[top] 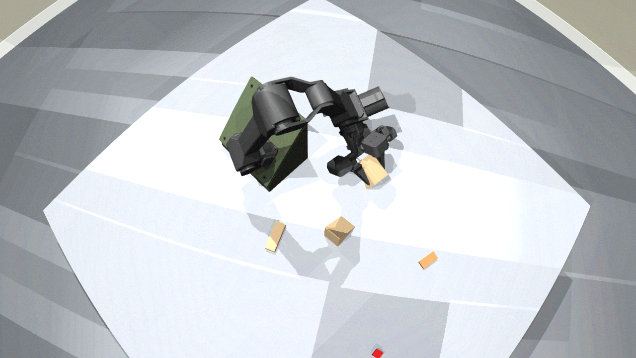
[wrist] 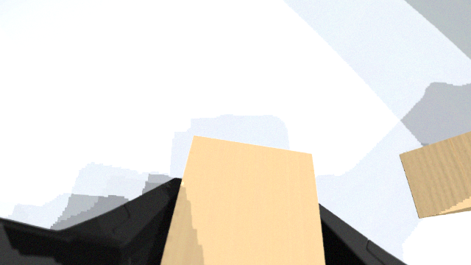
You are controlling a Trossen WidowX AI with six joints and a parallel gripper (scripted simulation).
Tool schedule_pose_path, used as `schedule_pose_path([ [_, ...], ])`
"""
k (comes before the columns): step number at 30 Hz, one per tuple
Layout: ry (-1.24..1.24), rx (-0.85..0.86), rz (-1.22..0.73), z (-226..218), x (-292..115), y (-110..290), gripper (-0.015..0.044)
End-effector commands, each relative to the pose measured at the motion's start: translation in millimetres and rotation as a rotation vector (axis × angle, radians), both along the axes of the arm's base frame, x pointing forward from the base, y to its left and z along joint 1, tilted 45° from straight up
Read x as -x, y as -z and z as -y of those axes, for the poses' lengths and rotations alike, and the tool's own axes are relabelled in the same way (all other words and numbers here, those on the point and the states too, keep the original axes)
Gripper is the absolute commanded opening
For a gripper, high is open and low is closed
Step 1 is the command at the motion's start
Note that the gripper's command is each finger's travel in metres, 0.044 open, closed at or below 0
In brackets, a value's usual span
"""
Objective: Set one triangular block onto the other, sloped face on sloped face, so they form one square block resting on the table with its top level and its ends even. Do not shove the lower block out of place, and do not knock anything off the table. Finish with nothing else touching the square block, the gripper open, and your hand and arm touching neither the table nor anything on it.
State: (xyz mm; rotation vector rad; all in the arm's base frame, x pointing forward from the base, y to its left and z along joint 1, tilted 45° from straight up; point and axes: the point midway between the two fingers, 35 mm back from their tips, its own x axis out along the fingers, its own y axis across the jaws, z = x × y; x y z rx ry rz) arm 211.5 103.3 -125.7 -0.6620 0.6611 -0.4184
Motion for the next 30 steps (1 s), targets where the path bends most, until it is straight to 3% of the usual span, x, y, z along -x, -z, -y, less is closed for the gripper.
schedule_pose_path([
  [1,0.0,-0.001,-0.001,-1.0,-0.5,0.2,0.0341],
  [5,0.0,-0.001,-0.001,-1.0,-0.5,0.2,0.044],
  [14,0.0,-0.001,-0.002,-2.8,-0.8,-0.9,0.044],
  [23,0.0,-0.005,-0.002,-70.3,-0.1,-69.8,0.044],
  [30,0.0,-0.005,-0.001,-71.5,0.1,-71.7,0.044],
])
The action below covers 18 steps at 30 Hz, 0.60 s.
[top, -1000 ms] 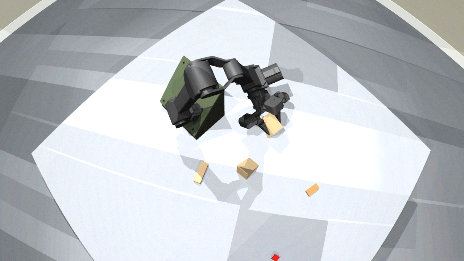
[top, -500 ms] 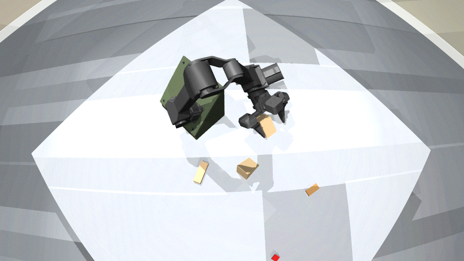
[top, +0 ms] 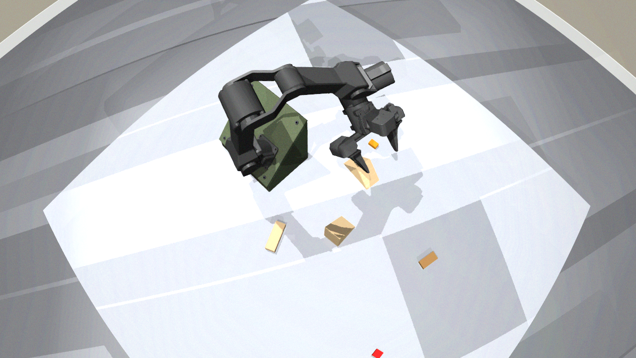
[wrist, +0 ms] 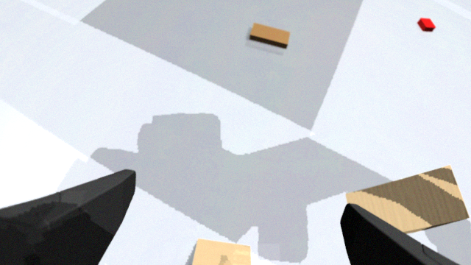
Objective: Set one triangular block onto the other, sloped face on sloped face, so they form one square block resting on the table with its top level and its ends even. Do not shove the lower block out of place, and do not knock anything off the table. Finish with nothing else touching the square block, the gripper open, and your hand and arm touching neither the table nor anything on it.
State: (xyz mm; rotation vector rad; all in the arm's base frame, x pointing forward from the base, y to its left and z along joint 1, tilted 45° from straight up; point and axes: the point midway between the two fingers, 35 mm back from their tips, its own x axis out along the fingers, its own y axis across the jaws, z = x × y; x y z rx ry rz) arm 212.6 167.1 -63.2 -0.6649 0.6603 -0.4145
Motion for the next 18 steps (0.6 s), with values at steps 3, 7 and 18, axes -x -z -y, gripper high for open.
schedule_pose_path([
  [3,0.008,-0.005,-0.006,-4.5,-0.9,-3.8,0.044],
  [7,0.197,0.02,-0.201,4.3,-16.0,12.8,0.044],
  [18,0.823,-0.122,-0.843,36.4,-51.1,30.2,0.044],
])
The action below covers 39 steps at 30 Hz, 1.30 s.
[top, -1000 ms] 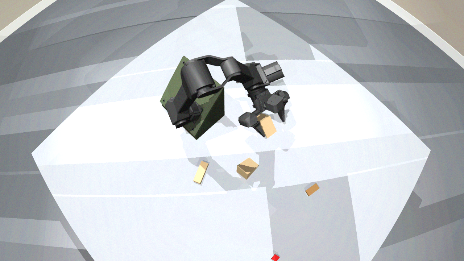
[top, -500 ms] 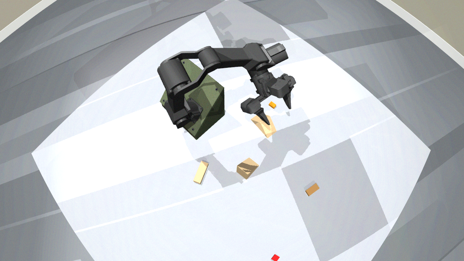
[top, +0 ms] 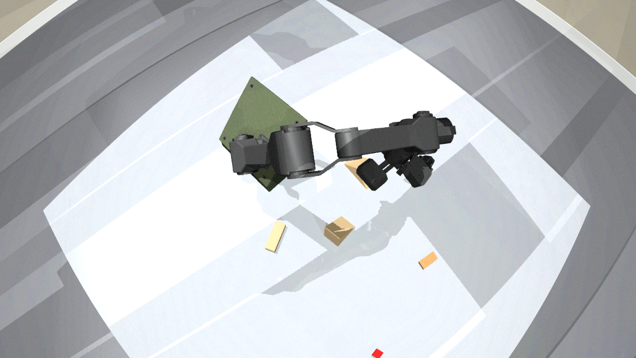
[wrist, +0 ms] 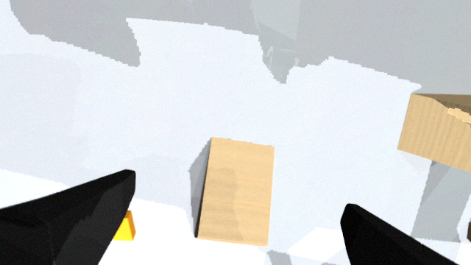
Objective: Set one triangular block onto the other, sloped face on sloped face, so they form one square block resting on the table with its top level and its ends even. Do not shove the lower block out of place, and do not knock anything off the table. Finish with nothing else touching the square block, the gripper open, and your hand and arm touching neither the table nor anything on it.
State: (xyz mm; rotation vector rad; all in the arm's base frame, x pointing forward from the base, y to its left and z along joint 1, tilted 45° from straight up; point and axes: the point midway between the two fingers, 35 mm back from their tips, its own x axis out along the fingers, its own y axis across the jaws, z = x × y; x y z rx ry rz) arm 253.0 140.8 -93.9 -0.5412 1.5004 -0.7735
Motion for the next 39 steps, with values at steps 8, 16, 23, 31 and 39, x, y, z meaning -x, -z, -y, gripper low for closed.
schedule_pose_path([
  [8,0.507,-0.209,-0.379,21.5,-26.1,-9.7,0.044],
  [16,0.508,-0.204,-0.385,25.3,-20.6,-2.5,0.044],
  [23,0.512,-0.18,-0.413,44.6,9.5,28.7,0.044],
  [31,0.517,-0.158,-0.439,63.8,42.3,51.7,0.044],
  [39,0.517,-0.158,-0.439,62.7,42.2,52.8,0.044],
])
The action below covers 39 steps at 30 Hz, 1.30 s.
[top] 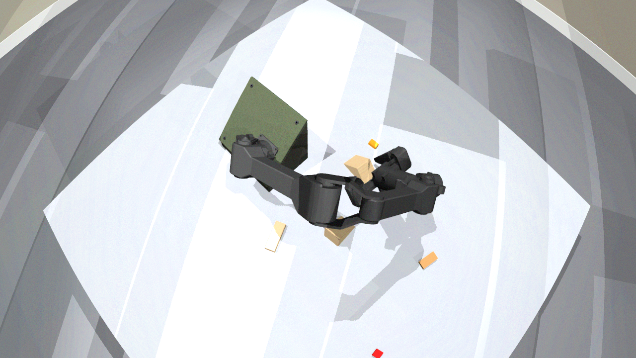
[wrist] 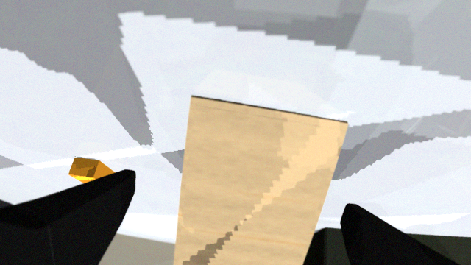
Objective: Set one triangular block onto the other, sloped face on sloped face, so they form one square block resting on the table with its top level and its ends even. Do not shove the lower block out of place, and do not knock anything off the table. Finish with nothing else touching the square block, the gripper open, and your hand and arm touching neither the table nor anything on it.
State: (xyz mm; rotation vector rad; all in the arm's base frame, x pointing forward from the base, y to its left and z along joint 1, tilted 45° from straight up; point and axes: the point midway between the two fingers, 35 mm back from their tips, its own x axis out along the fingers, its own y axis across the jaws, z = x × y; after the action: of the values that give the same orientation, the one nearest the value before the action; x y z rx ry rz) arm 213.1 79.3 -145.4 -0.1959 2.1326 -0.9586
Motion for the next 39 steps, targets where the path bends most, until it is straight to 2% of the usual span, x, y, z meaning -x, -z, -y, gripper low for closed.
schedule_pose_path([
  [1,-0.005,0.001,-0.005,1.2,2.2,1.2,0.044],
  [5,-0.005,0.001,-0.005,1.2,2.2,1.2,0.044],
  [15,0.0,0.001,-0.003,0.4,1.2,0.7,0.0177],
  [21,0.0,0.001,-0.003,0.4,1.2,0.7,0.0137],
  [26,0.0,0.001,-0.002,-1.8,0.8,-1.3,0.0006],
  [39,-0.001,-0.003,-0.001,-45.6,-1.4,-43.6,0.0],
])
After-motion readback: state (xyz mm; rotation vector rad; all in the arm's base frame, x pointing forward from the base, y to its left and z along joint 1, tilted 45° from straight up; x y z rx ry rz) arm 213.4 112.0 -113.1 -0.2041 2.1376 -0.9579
